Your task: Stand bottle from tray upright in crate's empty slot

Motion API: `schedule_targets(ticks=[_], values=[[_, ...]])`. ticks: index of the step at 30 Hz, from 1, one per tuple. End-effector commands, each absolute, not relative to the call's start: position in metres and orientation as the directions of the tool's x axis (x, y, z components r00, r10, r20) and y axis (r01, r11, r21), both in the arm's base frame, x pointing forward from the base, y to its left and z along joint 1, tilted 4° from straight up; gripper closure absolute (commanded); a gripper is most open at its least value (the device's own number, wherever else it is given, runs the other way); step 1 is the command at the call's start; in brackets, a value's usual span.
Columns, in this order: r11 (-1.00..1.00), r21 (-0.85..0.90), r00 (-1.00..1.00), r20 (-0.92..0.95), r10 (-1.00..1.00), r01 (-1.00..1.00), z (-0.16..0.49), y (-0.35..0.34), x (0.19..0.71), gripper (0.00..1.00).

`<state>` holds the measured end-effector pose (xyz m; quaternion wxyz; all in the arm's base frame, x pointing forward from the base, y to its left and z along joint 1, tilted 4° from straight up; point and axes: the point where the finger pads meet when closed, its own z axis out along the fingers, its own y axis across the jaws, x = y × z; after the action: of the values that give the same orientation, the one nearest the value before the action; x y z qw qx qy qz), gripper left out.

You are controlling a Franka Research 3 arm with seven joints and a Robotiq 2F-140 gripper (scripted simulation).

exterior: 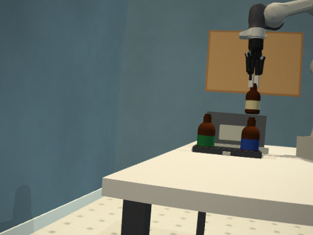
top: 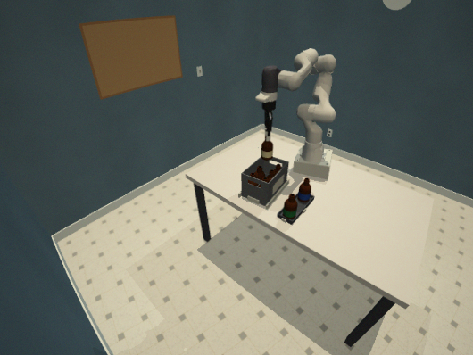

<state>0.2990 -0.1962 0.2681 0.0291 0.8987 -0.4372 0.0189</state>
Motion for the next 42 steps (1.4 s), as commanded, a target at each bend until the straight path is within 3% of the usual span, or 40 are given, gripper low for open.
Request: schedule_targets(ticks=[1,42], values=[[-0.618,0.035,0.619,0.067,-0.783,-0.785,0.265,-0.198,0.301,1.00],[-0.618,0.035,0.619,0.067,-0.783,-0.785,0.236,-0.200,0.302,1.00]])
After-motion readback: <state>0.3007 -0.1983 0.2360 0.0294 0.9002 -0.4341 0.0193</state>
